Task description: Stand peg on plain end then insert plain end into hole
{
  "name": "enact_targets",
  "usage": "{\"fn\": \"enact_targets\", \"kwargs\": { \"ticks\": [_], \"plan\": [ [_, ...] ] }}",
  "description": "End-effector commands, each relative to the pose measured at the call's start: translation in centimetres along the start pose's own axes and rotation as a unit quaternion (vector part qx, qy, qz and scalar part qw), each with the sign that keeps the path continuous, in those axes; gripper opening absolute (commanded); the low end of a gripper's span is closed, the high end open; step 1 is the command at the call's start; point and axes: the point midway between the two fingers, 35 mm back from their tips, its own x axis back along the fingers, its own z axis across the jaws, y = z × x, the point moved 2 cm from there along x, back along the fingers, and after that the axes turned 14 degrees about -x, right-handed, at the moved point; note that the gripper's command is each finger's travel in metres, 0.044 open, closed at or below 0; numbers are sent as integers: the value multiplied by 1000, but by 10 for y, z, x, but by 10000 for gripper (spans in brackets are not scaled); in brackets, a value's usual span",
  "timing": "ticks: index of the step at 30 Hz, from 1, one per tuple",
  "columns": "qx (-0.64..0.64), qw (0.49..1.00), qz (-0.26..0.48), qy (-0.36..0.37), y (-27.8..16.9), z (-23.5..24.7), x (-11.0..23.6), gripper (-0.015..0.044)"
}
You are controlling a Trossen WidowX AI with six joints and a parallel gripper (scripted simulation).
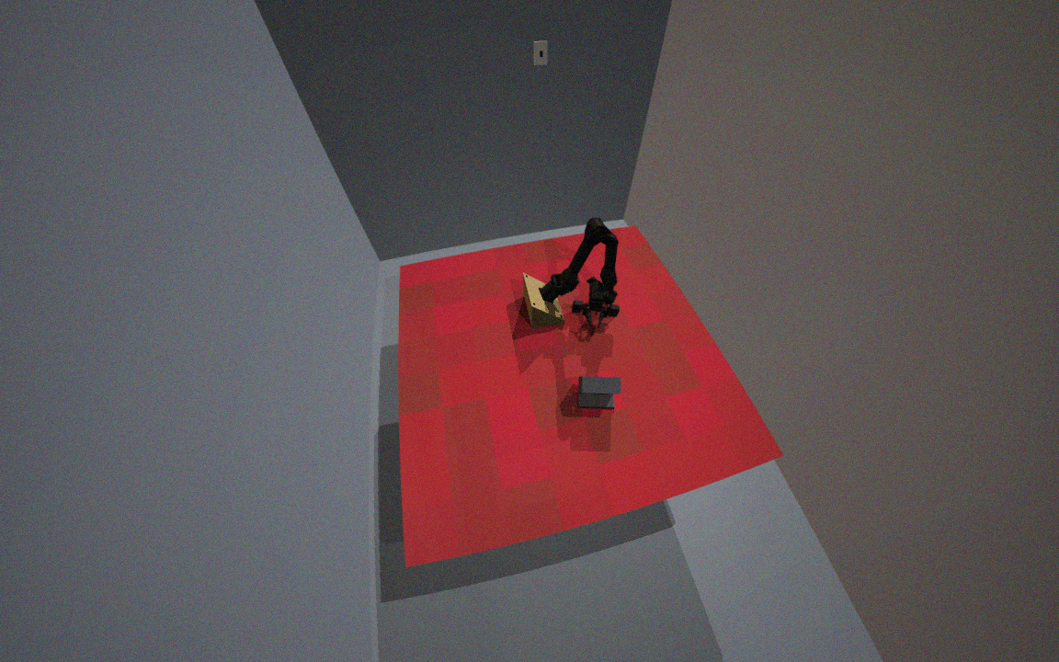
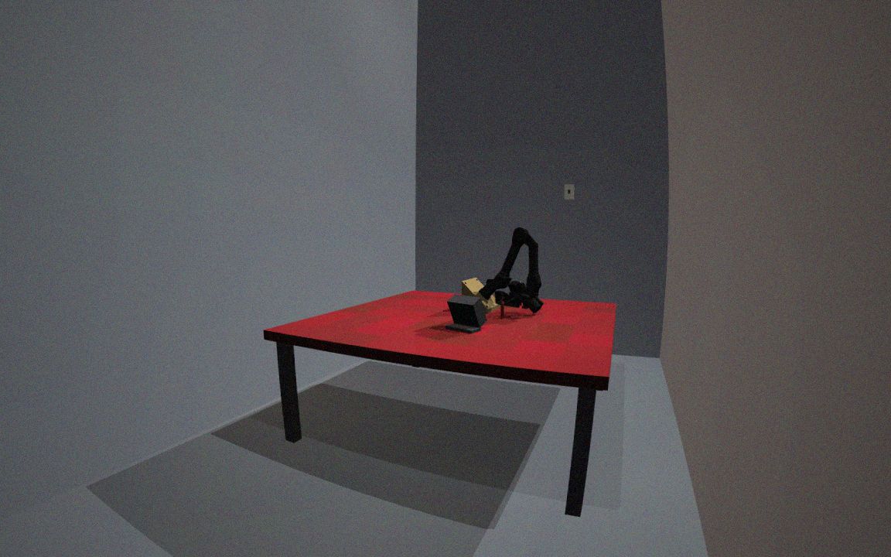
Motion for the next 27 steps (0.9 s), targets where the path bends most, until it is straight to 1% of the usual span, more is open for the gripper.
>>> {"fn": "enact_targets", "kwargs": {
  "ticks": [1, 10, 20, 22, 27],
  "plan": [
    [0, 1000, 0, 0, 0, 0, 0, 209],
    [0, 1000, 0, 0, 0, 0, 0, 440],
    [0, 1000, 0, -1, 1, 1, 0, 440],
    [-1, 1000, 1, -8, 10, 8, 0, 440],
    [-4, 1000, 6, -24, 51, 30, 1, 440]
  ]
}}
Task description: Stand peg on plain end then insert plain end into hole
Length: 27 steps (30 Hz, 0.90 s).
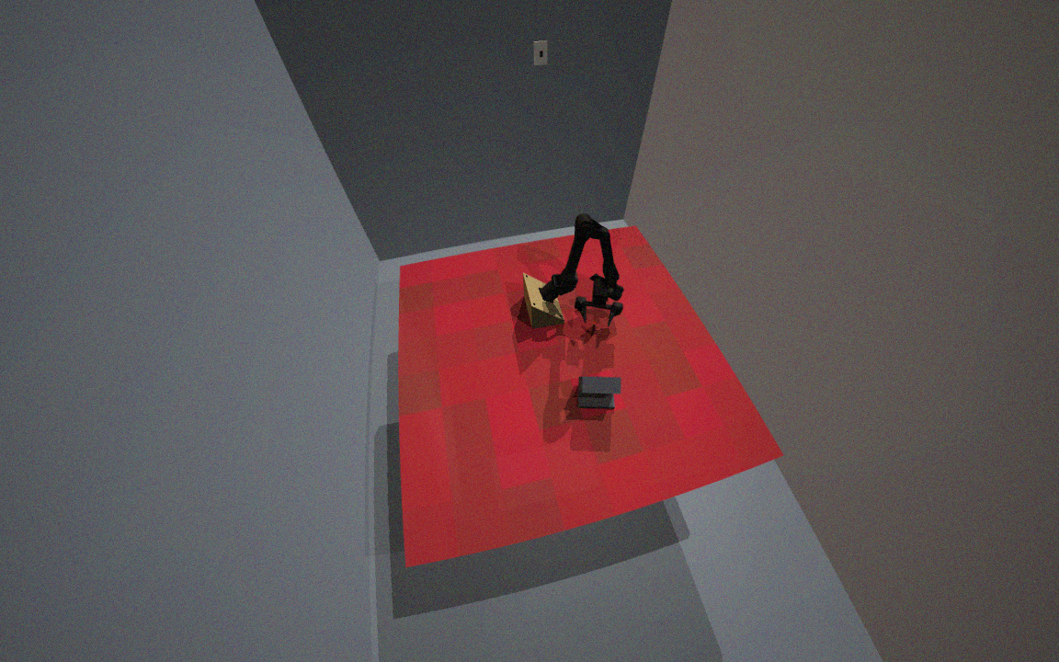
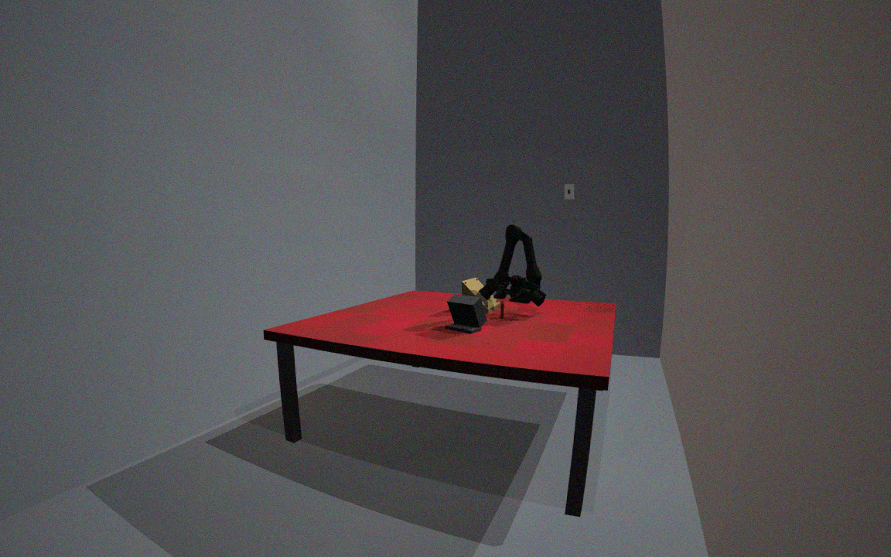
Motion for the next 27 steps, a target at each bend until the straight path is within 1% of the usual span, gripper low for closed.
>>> {"fn": "enact_targets", "kwargs": {
  "ticks": [1, 6, 11, 19, 27],
  "plan": [
    [-10, 1000, 6, -6, 35, 18, 4, 440],
    [-10, 1000, 6, 1, 84, 25, 13, 440],
    [-5, 1000, -2, 20, 129, 21, 27, 440],
    [-3, 1000, -2, 19, 130, 21, 27, 440],
    [89, 994, 46, -51, 116, 14, 19, 440]
  ]
}}
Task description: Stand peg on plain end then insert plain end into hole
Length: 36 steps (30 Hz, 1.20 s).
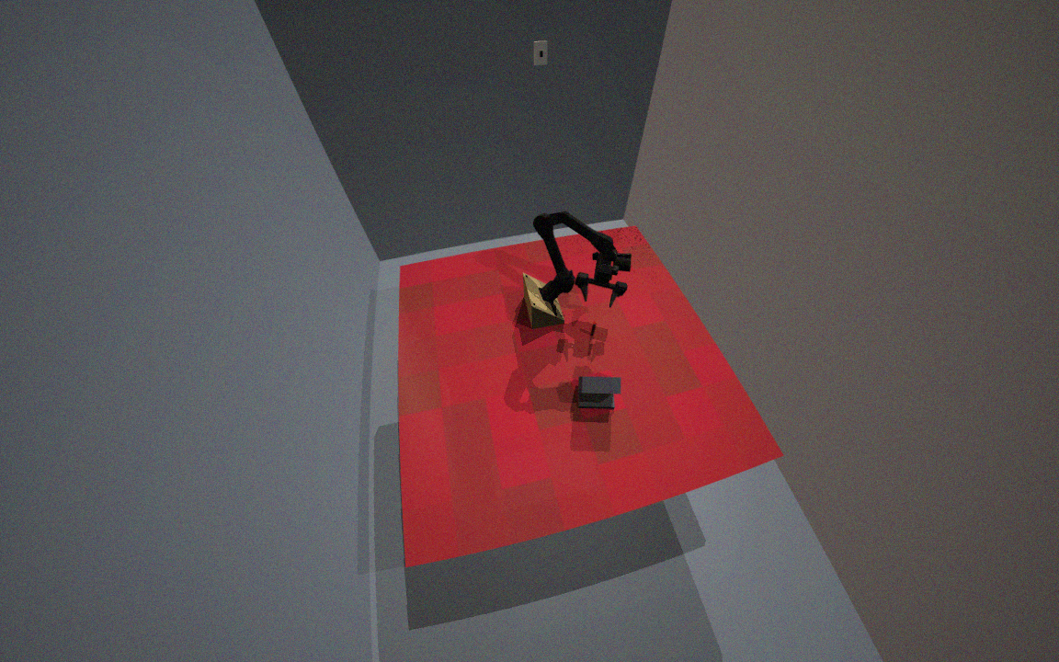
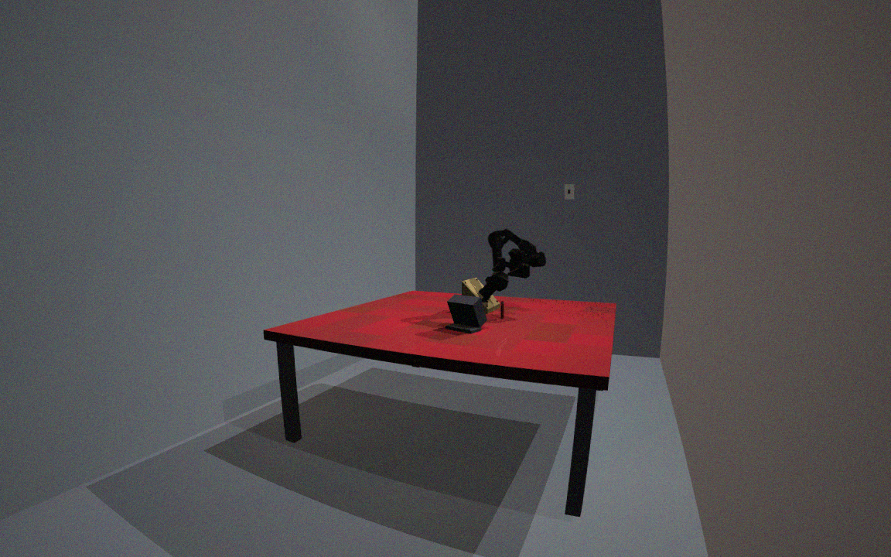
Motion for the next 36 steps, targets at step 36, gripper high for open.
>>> {"fn": "enact_targets", "kwargs": {
  "ticks": [36],
  "plan": [
    [149, 853, 446, -227, -55, -25, -27, 440]
  ]
}}
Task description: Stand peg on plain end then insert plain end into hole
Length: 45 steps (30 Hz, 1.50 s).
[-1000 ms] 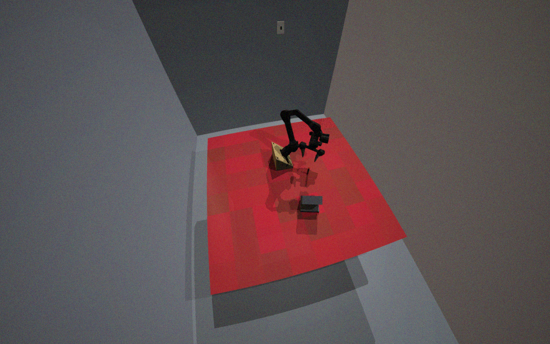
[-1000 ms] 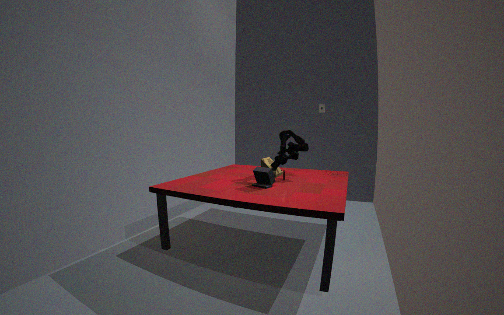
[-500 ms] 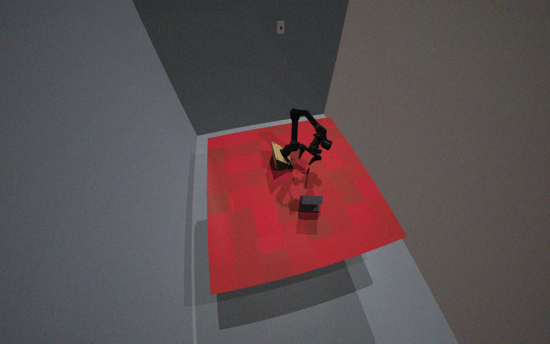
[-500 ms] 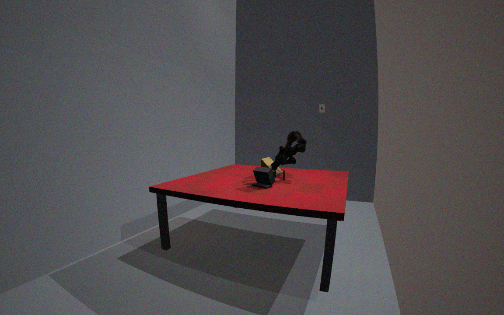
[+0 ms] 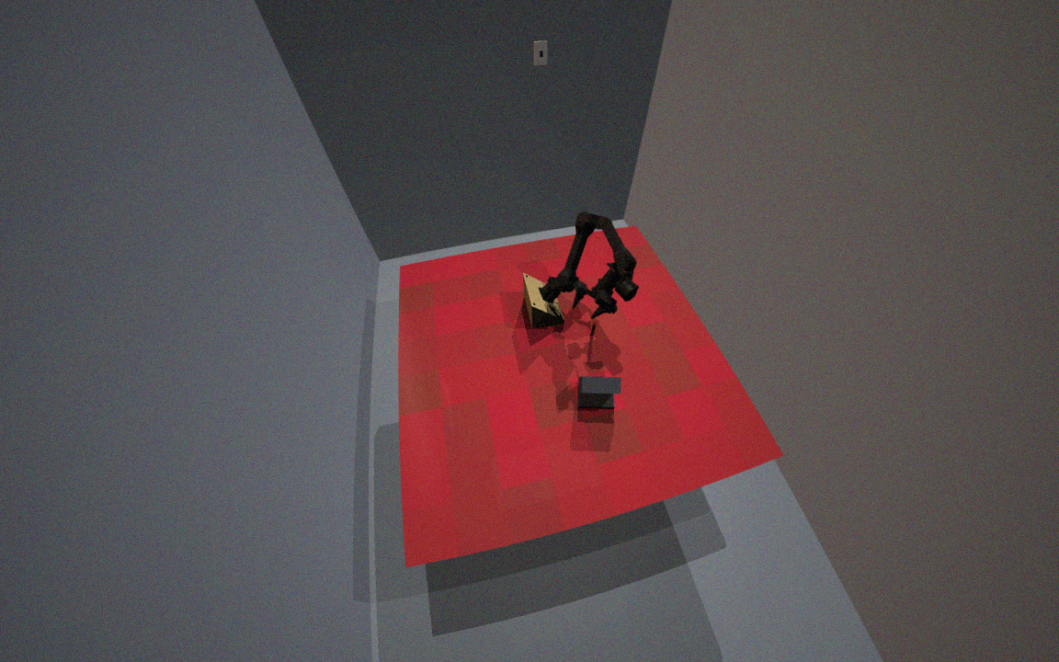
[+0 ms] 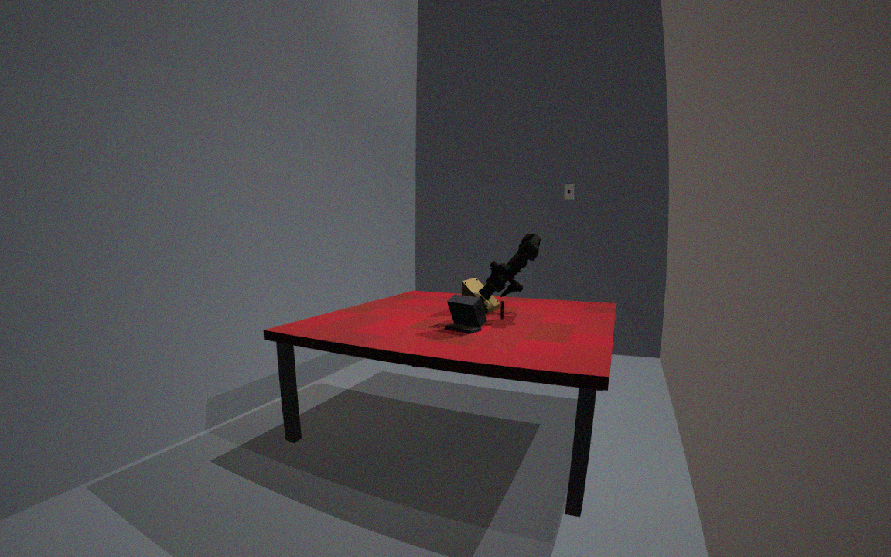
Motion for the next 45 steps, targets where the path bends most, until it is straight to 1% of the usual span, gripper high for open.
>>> {"fn": "enact_targets", "kwargs": {
  "ticks": [1, 11, 16, 20, 32, 38, 45],
  "plan": [
    [2, 998, 62, 22, 1, 5, 0, 440],
    [-16, 977, 184, 108, 9, 17, 2, 440],
    [-34, 959, 225, 171, 20, 23, 7, 440],
    [-48, 944, 244, 218, 30, 26, 10, 440],
    [-49, 943, 245, 220, 30, 26, 10, 440],
    [-54, 943, 246, 219, 23, 34, -3, 440],
    [-54, 943, 246, 219, 20, 37, -8, 440]
  ]
}}
